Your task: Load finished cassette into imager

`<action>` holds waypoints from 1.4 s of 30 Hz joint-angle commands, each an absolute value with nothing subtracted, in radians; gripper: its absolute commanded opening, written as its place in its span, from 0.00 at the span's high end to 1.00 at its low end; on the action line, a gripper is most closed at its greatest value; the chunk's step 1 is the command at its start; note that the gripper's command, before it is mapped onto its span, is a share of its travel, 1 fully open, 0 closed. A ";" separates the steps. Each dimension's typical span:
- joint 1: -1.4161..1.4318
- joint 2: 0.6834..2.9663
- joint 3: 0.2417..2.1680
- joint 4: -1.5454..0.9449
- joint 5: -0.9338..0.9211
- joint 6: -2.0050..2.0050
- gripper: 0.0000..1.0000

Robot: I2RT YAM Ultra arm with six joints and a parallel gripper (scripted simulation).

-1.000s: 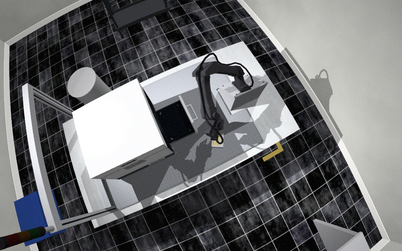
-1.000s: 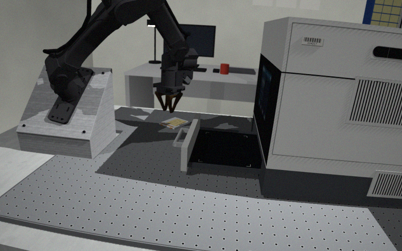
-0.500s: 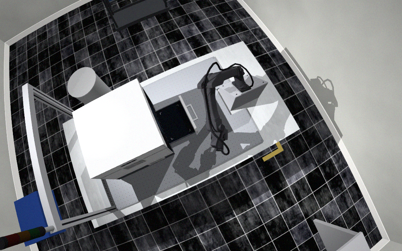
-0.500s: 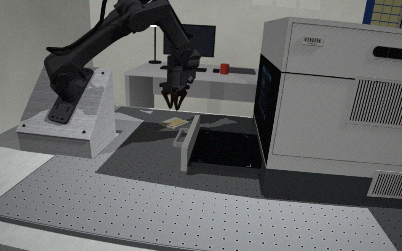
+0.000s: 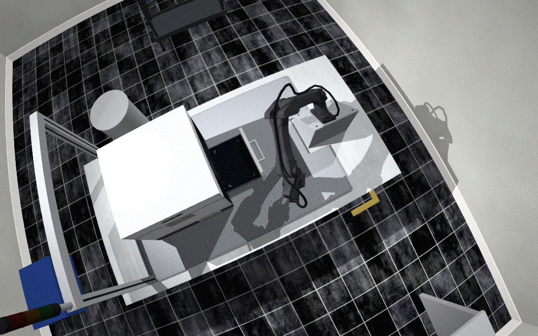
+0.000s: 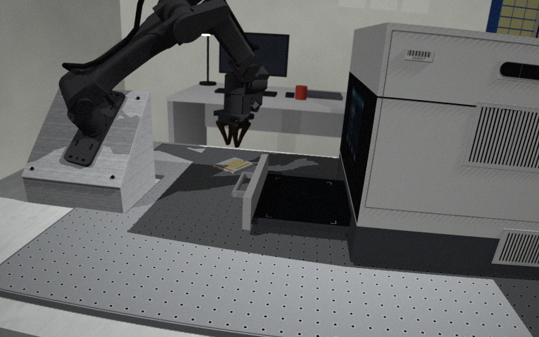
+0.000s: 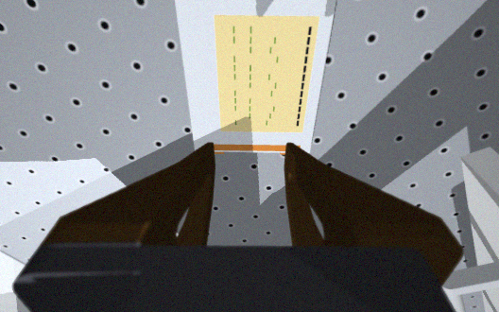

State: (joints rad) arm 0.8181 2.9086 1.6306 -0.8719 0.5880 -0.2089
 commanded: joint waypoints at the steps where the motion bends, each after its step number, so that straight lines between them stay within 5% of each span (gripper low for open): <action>1: 0.841 2.875 1.660 -0.881 0.583 -0.200 0.65; 27: 0.841 2.875 1.660 -0.880 0.583 -0.200 0.65; 28: 0.841 2.875 1.660 -0.880 0.583 -0.200 0.00; 42: 0.841 2.875 1.660 -0.880 0.583 -0.200 0.00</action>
State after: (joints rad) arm 0.8181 2.9086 1.6306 -0.8722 0.5880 -0.2085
